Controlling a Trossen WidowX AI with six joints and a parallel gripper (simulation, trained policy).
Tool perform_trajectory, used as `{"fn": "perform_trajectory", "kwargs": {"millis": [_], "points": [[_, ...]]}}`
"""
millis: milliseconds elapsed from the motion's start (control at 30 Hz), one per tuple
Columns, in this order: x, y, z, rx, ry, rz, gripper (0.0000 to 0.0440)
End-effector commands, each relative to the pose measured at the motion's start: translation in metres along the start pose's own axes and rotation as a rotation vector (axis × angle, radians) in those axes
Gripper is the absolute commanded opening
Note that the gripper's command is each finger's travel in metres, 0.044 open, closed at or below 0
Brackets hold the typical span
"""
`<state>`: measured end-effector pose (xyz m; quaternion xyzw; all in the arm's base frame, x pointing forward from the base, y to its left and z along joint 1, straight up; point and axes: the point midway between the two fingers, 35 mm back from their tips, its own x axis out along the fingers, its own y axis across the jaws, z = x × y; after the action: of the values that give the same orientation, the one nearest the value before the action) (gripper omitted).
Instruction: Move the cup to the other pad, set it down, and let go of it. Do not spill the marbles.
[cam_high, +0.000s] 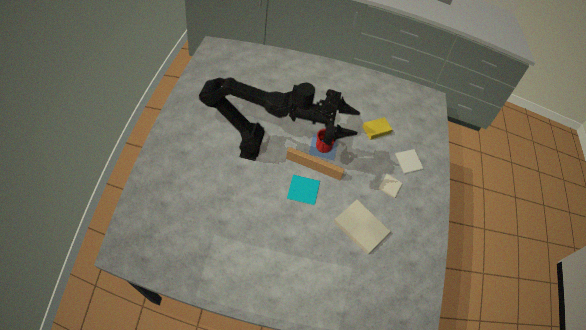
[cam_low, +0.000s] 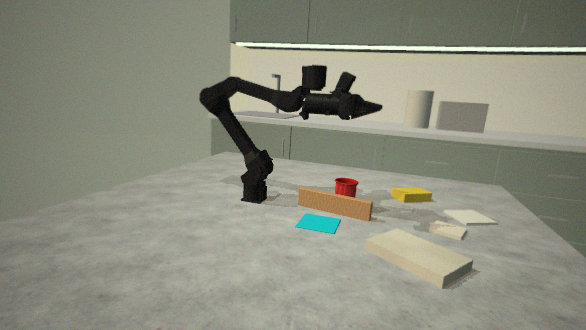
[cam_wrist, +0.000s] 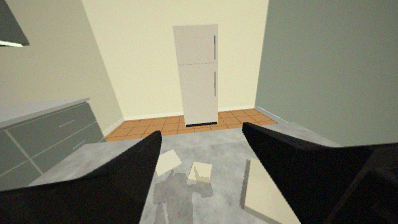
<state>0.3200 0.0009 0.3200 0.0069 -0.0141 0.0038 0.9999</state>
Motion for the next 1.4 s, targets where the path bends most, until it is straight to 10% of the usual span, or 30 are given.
{"fn": "perform_trajectory", "kwargs": {"millis": [0, 433, 700, 1367], "points": [[0.0, 0.0, 0.001, 0.0, 0.0, 0.002, 0.0374], [0.002, 0.007, 0.004, 0.032, 0.072, 0.014, 0.005], [0.008, 0.015, 0.005, 0.095, 0.14, 0.035, 0.0121], [0.017, 0.042, 0.0, 0.293, 0.371, 0.061, 0.0104]]}}
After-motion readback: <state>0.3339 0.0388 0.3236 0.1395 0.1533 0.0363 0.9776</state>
